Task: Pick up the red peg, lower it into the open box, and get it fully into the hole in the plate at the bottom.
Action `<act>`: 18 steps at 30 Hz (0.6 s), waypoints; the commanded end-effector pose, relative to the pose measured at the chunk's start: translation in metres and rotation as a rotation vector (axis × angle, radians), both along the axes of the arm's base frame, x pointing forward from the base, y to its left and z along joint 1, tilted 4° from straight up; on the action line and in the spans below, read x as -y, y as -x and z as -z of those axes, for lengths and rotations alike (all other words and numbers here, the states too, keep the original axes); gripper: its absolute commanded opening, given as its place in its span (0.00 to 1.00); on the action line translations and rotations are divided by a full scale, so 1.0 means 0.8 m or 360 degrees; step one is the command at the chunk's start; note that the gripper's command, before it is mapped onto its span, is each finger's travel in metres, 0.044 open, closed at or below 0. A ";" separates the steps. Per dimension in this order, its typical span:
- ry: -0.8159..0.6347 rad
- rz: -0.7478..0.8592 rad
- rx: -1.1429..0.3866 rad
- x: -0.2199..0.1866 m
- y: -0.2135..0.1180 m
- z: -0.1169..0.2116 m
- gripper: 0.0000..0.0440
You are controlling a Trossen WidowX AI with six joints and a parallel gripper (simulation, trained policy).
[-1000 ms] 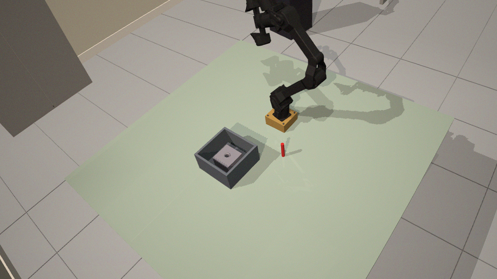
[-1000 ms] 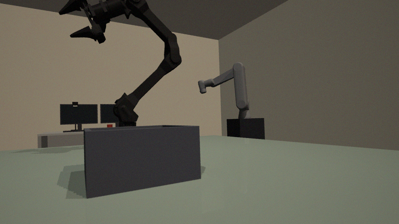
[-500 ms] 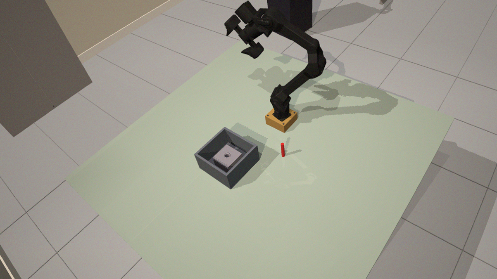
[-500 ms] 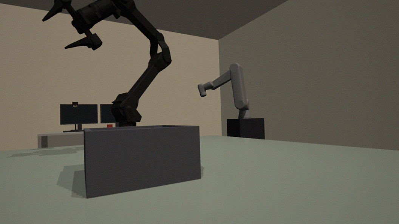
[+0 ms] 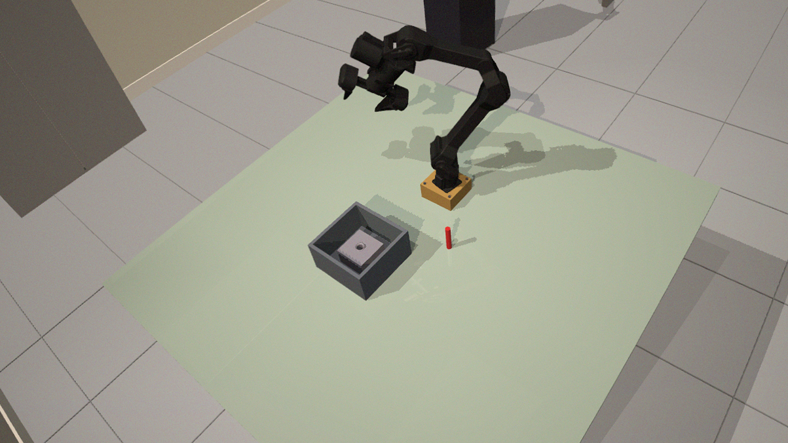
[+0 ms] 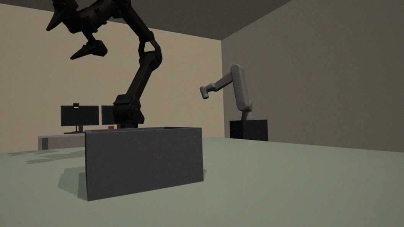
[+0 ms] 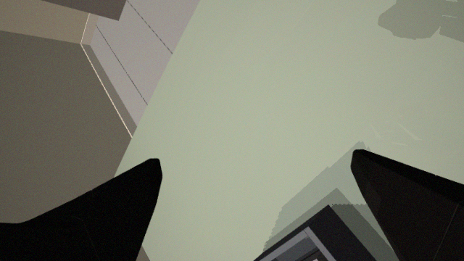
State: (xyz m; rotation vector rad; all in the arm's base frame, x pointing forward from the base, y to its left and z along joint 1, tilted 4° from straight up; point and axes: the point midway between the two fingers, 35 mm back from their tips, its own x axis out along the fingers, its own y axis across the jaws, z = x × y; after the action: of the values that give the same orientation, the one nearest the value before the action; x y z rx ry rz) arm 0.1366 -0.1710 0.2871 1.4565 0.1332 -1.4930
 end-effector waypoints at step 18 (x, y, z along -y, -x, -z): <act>-0.0164 -0.1003 -0.0504 -0.120 -0.080 0.082 1.00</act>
State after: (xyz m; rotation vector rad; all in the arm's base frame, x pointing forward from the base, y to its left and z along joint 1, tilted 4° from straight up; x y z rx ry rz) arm 0.1966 -0.0890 0.2316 1.1452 0.7161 -1.2190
